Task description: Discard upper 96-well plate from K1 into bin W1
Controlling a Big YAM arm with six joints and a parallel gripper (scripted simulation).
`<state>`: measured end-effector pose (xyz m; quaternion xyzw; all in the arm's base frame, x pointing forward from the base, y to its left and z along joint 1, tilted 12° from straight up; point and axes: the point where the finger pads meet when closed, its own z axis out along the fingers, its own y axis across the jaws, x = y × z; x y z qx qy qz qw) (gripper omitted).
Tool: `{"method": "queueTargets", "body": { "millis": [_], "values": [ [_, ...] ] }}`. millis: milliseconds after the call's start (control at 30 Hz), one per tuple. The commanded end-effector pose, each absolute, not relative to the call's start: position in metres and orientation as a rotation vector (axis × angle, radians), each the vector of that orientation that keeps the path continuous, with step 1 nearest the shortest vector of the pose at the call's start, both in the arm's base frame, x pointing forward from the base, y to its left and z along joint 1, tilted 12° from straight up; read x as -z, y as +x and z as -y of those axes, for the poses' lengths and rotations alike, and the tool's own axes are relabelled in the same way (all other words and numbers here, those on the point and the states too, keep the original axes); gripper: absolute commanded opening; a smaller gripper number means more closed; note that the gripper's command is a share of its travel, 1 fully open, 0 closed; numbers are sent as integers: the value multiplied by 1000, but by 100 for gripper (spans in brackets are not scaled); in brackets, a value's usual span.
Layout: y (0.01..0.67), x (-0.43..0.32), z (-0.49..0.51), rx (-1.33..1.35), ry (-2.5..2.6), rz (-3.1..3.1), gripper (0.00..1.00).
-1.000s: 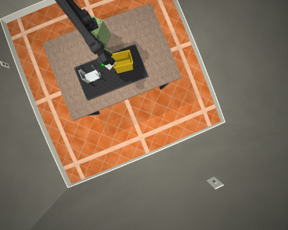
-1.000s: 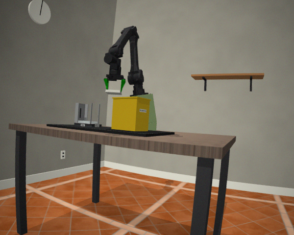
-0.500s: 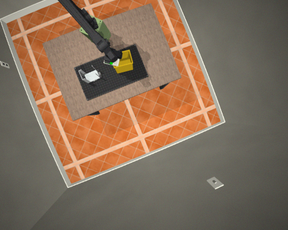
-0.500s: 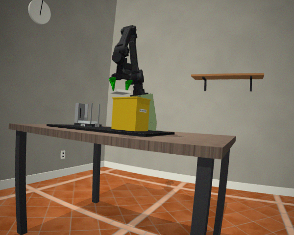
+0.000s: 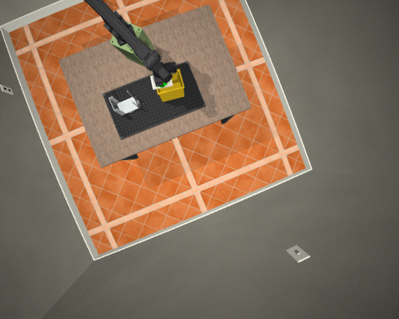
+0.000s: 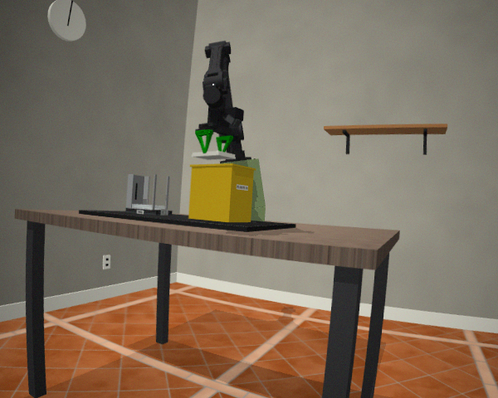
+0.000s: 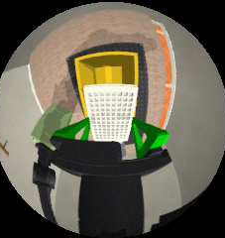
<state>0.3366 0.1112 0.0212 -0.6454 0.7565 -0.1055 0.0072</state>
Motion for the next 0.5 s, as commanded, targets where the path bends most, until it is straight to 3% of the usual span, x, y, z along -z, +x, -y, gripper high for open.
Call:
{"method": "queueTargets", "body": {
  "millis": [0, 467],
  "values": [
    [355, -33, -134, 344, -2094, -2259, 0],
    [355, -28, -172, 339, -2065, -2278, 0]
  ]
}}
